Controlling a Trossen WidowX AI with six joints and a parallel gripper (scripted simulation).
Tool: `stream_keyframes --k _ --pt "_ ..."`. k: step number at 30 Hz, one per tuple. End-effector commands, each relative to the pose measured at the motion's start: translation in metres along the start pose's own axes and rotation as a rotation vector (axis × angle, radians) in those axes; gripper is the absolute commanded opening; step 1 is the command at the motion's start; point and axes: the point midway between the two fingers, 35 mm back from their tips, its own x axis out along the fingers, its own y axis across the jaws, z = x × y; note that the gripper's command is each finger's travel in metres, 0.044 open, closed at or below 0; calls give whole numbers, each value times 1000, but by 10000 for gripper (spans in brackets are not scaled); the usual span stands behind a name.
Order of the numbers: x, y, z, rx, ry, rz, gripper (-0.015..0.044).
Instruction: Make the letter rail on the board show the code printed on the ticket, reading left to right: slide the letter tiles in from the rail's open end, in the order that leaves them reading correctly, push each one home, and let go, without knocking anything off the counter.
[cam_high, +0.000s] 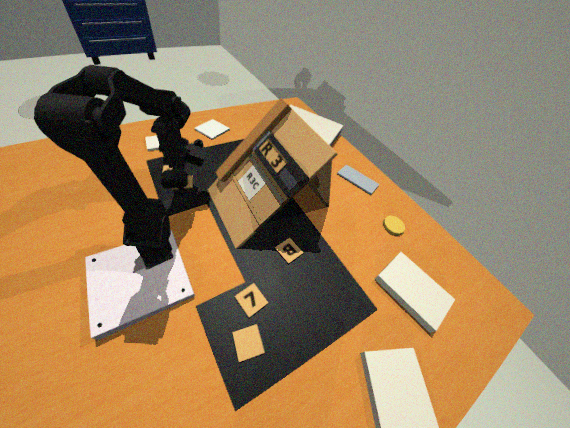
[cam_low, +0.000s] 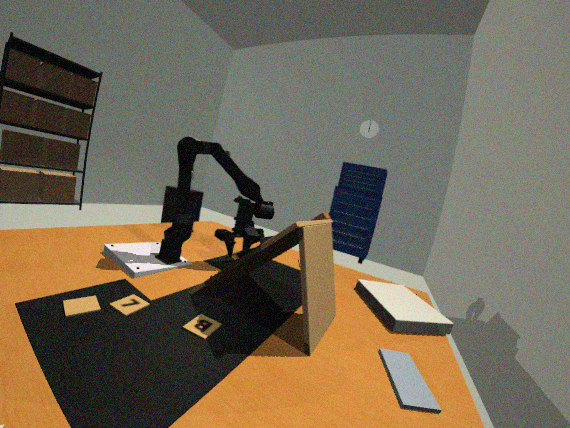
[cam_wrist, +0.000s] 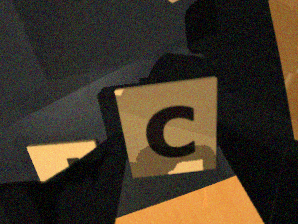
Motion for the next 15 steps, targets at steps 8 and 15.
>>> stream_keyframes --k 8,15 --pt "-4 1 1 1 -1 7 0" --pt "-19 21 19 15 -23 133 0"
